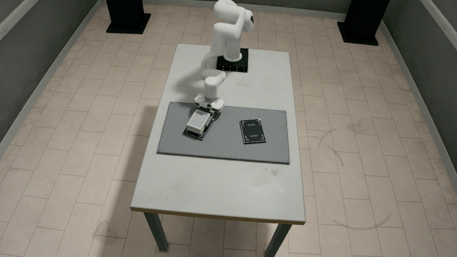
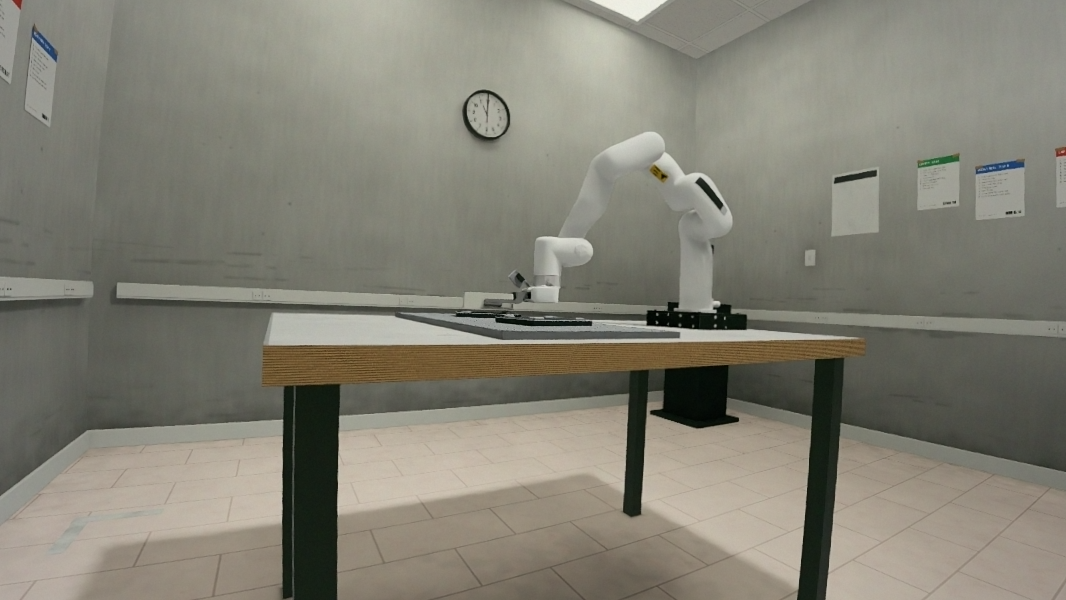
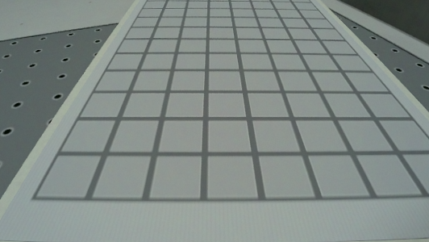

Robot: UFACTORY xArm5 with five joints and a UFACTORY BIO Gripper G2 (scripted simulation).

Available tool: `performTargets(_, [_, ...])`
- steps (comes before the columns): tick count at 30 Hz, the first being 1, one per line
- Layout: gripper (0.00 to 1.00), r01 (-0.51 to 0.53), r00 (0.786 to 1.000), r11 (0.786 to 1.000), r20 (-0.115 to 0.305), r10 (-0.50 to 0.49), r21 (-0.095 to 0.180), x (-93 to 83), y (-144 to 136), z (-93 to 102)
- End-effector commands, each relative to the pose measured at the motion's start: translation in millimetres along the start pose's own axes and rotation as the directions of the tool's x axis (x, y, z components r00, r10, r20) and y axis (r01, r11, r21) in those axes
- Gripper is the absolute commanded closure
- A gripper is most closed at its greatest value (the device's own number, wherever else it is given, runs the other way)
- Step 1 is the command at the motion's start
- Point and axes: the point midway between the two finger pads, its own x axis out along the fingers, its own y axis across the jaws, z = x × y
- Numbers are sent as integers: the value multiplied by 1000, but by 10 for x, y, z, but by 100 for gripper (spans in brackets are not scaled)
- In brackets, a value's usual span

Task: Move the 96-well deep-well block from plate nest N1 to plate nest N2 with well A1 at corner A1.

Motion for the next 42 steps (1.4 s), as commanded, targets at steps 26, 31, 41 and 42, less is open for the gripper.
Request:
performTargets(26, [100,0,1000,1000,4,0,-3,11,2,197])
performTargets(31, [100,0,1000,1000,4,0,-3,11,2,281])
performTargets(41, [100,0,1000,1000,4,0,-3,11,3,414])
performTargets(42, [100,0,1000,1000,4,0,-3,11,3,431])
